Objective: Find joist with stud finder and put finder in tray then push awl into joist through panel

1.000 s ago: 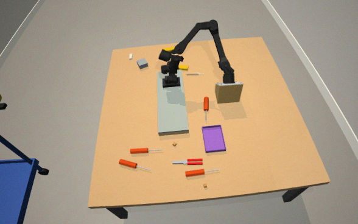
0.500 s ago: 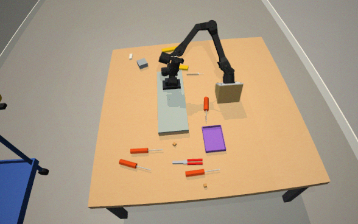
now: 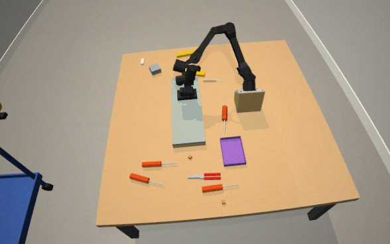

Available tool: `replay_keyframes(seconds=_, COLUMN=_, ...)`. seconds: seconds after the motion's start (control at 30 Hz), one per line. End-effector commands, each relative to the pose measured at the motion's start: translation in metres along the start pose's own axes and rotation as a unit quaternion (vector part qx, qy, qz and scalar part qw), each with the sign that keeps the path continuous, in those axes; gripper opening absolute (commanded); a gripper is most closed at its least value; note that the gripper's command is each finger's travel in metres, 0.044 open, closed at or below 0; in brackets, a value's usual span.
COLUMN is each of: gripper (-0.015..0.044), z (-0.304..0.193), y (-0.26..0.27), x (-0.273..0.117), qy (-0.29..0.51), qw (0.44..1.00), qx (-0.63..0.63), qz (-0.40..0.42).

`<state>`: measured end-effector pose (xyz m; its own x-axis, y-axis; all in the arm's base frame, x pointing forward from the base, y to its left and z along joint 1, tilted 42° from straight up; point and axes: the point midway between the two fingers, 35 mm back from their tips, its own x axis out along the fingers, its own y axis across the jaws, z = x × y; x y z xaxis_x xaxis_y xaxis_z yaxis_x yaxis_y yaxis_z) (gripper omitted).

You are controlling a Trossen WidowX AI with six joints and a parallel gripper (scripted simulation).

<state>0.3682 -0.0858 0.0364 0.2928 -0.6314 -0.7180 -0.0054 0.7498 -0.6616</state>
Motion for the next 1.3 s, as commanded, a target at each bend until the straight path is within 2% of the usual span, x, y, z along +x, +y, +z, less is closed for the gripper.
replay_keyframes(seconds=0.0, gripper=0.0000, z=0.000, y=0.008, x=0.001, qy=0.001, qw=1.000, qx=-0.001, qz=0.000)
replay_keyframes(seconds=1.27, gripper=0.0000, z=-0.001, y=0.061, x=0.001, qy=0.001, qw=1.000, qx=-0.001, qz=0.001)
